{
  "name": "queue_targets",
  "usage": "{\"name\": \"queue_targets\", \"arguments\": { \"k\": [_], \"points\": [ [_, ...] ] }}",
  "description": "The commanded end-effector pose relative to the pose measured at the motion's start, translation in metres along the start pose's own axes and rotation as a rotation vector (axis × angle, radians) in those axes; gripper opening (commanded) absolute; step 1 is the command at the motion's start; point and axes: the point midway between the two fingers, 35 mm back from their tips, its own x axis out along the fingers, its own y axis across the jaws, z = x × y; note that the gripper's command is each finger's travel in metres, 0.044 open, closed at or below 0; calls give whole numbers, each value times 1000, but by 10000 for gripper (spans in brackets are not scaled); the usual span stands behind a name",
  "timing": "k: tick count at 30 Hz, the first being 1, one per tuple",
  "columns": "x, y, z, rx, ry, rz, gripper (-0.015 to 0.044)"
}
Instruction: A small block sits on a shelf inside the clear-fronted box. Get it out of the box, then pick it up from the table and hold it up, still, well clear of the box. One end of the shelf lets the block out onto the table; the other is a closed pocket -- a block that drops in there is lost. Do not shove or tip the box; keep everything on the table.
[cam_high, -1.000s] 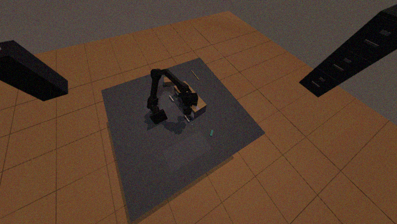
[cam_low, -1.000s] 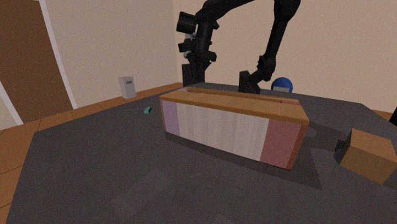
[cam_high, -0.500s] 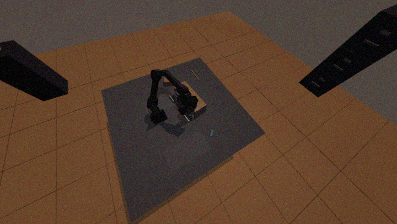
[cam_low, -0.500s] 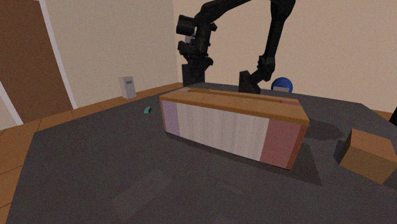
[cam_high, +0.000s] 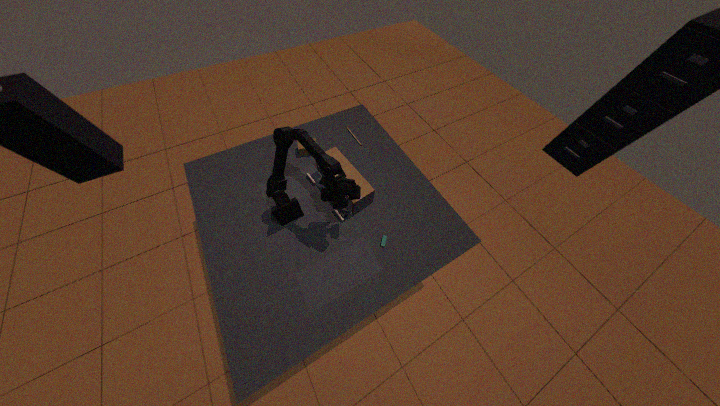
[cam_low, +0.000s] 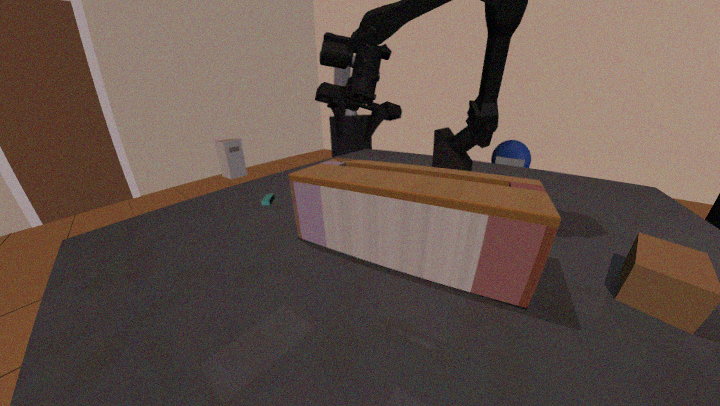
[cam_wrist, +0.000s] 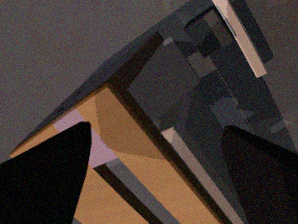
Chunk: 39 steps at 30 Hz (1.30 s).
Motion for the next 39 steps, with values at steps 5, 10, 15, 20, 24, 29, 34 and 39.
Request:
{"name": "queue_targets", "arguments": {
  "k": [5, 10, 15, 20, 24, 29, 34, 39],
  "points": [
    [-1, -3, 9, 894, 109, -19, 285],
    [-1, -3, 9, 894, 109, -19, 285],
    [-1, -3, 9, 894, 109, -19, 285],
    [-1, -3, 9, 894, 109, -19, 285],
    [1, -4, 10, 894, 109, -18, 285],
    [69, -23, 18, 894, 109, -18, 285],
    [88, -33, 19, 894, 112, -22, 285],
    [88, -33, 19, 894, 112, -22, 285]
  ]
}}
